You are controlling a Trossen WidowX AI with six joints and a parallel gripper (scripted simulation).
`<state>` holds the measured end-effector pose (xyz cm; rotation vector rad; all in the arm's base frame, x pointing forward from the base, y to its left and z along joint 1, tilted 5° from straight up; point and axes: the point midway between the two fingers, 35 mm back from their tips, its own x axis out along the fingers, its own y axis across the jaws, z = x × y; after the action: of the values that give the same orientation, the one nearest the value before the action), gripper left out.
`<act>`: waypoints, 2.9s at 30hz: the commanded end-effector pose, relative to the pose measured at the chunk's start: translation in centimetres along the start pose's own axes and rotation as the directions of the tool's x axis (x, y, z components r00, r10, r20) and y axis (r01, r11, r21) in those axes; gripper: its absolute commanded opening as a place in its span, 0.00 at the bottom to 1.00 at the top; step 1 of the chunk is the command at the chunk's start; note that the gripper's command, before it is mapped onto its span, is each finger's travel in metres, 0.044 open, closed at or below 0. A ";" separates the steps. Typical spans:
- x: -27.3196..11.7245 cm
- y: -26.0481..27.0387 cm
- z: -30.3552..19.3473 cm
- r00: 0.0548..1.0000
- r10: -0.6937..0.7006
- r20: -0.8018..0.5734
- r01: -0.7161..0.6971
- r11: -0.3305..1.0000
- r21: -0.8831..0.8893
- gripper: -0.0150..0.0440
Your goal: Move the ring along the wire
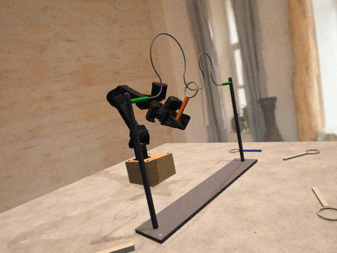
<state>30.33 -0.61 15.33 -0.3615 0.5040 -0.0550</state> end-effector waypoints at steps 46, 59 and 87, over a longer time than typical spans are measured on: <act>-2.5 9.3 2.3 0.976 0.218 -0.004 -0.200 0.902 0.382 0.00; -3.7 12.3 3.8 0.951 0.308 0.022 -0.272 0.805 0.527 0.00; -8.6 17.5 11.2 0.816 0.538 0.212 -0.407 0.275 0.871 0.00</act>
<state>27.61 19.61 20.96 0.8173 0.6189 0.2256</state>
